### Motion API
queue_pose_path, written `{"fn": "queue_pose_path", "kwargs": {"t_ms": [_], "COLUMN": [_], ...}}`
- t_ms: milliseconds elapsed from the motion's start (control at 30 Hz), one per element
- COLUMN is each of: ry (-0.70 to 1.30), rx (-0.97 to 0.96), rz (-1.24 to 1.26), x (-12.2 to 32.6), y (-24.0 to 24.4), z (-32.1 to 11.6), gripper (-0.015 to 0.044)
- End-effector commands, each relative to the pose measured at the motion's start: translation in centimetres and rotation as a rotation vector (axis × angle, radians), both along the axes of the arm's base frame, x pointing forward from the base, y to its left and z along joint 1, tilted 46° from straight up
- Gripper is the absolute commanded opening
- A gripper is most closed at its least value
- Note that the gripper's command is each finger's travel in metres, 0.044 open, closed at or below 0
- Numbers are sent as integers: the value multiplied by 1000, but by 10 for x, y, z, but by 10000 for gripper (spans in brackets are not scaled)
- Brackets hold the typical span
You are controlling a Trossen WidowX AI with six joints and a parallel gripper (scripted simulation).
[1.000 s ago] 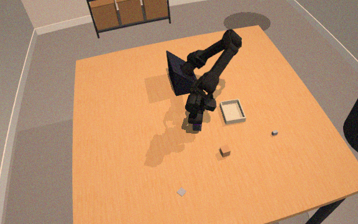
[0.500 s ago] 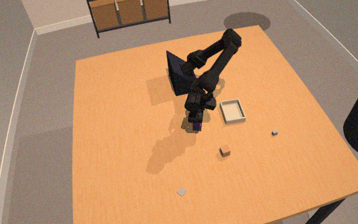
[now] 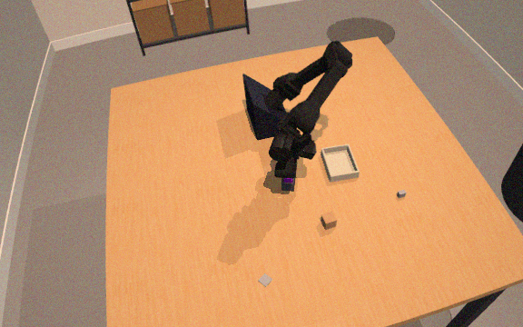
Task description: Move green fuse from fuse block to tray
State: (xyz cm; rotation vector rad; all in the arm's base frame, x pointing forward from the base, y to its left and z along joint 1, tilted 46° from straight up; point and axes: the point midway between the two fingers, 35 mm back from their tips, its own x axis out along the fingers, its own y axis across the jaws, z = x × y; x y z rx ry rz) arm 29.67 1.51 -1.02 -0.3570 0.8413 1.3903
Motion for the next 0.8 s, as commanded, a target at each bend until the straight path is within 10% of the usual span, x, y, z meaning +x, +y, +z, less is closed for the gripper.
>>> {"fn": "queue_pose_path", "kwargs": {"t_ms": [0,767], "ry": [-4,-3], "rx": [-5,-5], "rz": [4,3], "x": [1,2], "y": [-3,-15], "z": [2,14], "gripper": [0,0]}}
